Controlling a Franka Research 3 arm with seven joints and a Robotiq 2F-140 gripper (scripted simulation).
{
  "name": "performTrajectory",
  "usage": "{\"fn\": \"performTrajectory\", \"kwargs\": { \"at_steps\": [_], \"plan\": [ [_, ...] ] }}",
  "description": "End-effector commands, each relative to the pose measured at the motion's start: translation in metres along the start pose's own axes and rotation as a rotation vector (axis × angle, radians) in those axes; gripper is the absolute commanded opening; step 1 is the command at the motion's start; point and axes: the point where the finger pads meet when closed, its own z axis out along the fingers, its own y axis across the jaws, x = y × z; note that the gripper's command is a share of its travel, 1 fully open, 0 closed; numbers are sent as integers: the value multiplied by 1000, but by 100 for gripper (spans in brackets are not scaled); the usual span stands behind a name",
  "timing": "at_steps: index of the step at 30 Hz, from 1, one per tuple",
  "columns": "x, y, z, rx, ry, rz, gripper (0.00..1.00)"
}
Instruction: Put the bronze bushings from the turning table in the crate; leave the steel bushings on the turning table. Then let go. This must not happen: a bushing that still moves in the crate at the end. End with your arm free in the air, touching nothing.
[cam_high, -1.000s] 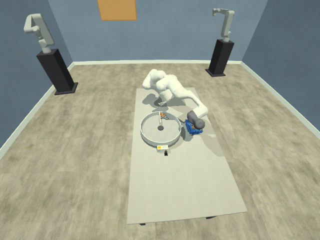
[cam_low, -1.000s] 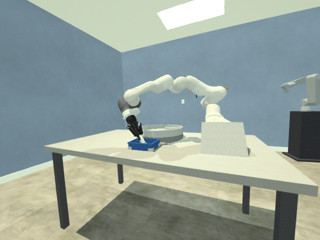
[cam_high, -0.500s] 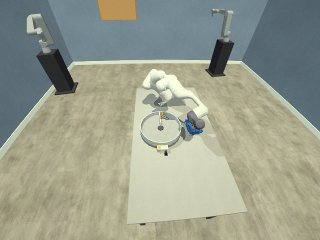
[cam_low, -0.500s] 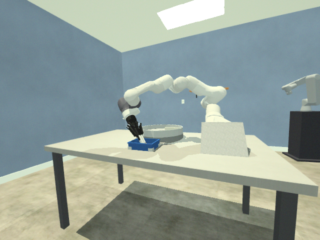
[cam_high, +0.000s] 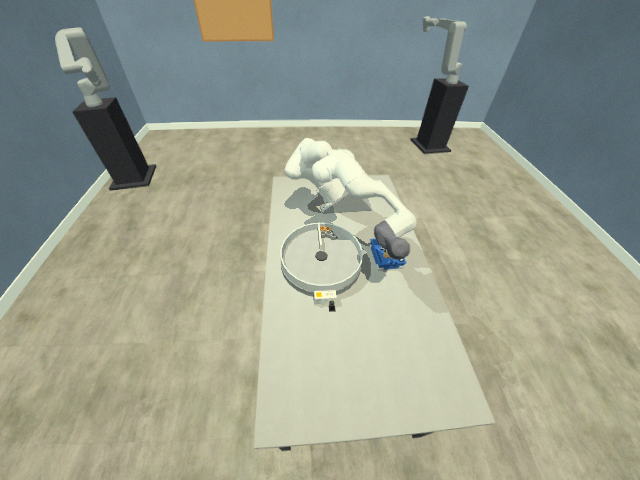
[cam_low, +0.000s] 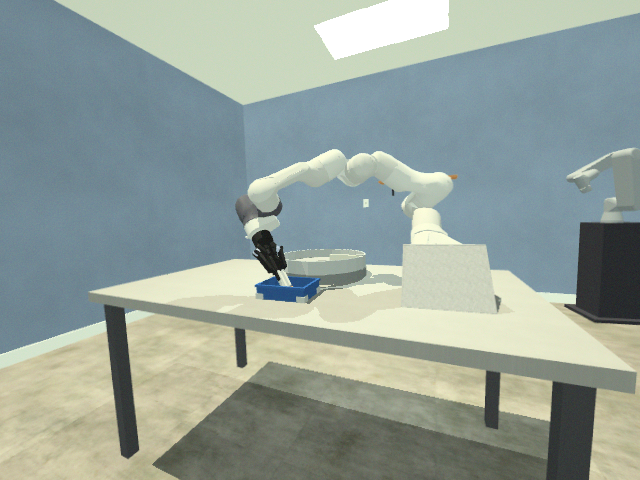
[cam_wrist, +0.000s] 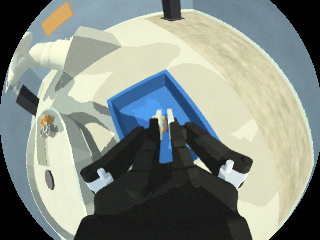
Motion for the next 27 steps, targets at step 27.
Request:
{"fn": "performTrajectory", "kwargs": {
  "at_steps": [27],
  "plan": [
    [25, 1, -31, -4, -2, -9, 7]
  ]
}}
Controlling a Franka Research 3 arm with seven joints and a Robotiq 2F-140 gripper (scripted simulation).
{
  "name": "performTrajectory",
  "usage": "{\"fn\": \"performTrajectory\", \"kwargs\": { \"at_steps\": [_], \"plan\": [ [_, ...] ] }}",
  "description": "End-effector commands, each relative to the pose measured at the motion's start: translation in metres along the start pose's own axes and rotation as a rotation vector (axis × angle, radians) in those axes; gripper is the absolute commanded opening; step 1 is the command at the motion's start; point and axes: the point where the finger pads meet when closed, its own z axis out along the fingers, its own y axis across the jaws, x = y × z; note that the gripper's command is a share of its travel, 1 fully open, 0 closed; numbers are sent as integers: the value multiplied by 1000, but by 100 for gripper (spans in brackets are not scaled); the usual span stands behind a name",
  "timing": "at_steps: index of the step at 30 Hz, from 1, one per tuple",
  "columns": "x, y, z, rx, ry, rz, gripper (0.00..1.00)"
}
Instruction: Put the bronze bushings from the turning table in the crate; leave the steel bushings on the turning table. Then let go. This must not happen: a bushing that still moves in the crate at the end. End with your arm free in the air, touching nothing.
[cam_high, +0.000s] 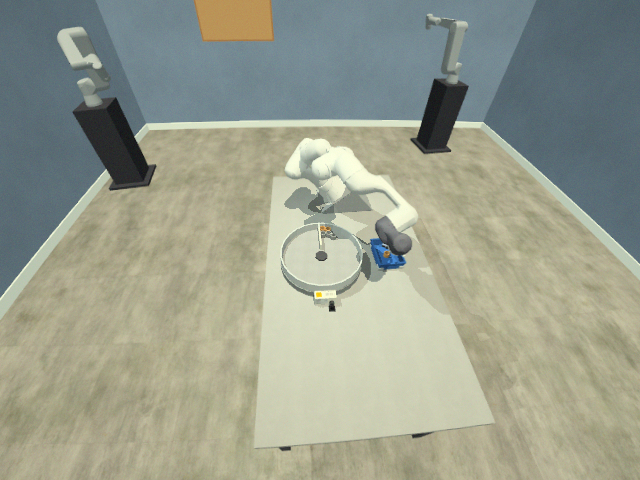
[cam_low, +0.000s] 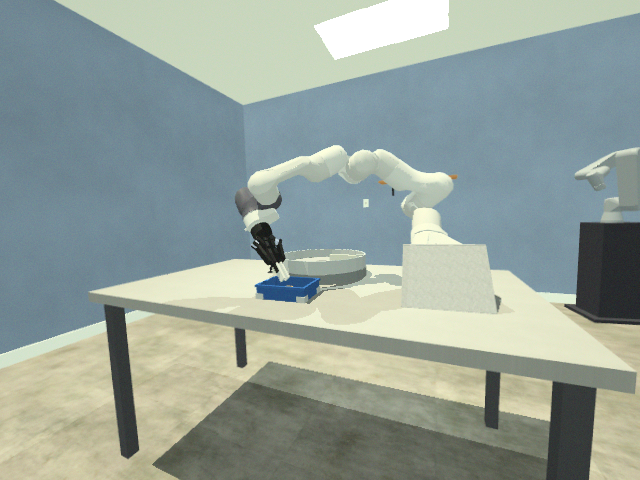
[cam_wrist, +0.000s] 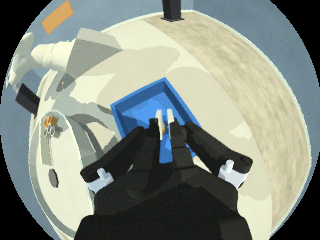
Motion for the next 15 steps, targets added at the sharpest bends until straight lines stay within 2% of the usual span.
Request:
{"fn": "performTrajectory", "kwargs": {
  "at_steps": [1, 10, 15],
  "plan": [
    [12, -3, -12, 8, 4, 10, 7],
    [39, -3, -45, 8, 4, 10, 7],
    [44, -3, -51, 8, 4, 10, 7]
  ]
}}
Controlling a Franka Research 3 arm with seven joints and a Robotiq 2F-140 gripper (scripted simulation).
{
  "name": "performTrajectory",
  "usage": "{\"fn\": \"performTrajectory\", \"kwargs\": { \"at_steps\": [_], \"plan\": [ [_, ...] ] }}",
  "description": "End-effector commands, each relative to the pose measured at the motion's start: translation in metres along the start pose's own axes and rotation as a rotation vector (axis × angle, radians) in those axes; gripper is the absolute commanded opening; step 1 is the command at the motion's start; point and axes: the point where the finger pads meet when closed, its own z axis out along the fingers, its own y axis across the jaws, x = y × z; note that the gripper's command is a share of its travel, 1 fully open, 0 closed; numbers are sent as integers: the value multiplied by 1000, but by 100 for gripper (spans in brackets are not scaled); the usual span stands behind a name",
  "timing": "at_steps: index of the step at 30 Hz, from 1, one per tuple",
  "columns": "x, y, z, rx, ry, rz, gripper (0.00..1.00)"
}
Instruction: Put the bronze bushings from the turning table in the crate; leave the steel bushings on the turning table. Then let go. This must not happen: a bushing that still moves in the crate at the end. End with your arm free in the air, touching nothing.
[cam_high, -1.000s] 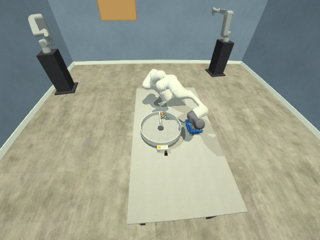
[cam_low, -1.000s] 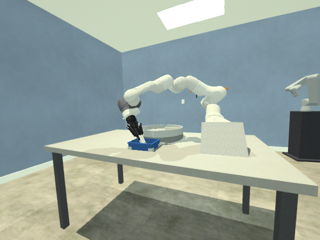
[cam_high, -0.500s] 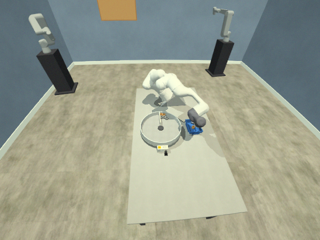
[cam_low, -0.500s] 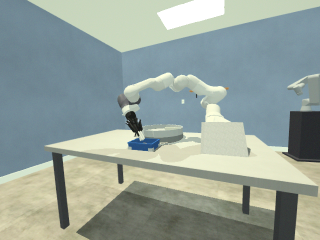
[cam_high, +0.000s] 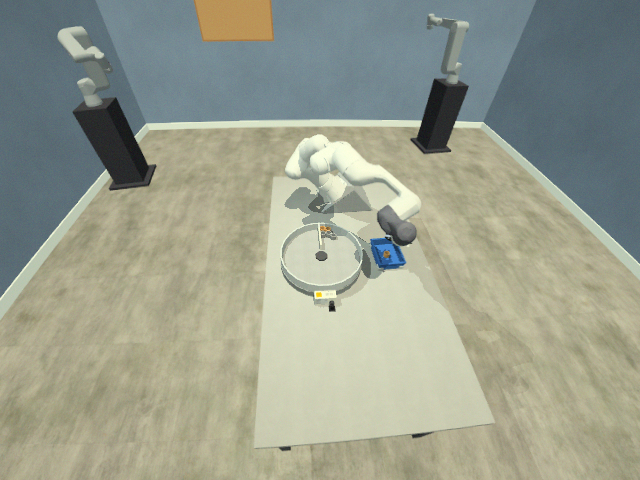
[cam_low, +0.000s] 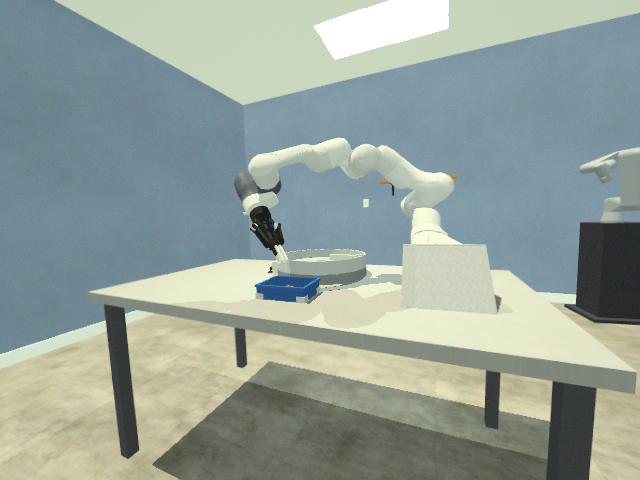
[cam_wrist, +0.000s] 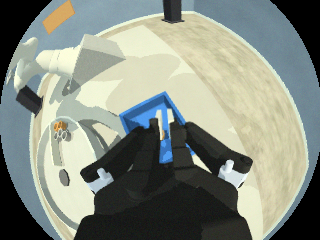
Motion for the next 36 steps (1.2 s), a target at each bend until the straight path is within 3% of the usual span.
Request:
{"fn": "performTrajectory", "kwargs": {
  "at_steps": [1, 36],
  "plan": [
    [6, -5, -5, 15, 7, 24, 7],
    [8, -5, -7, 15, 7, 24, 7]
  ]
}}
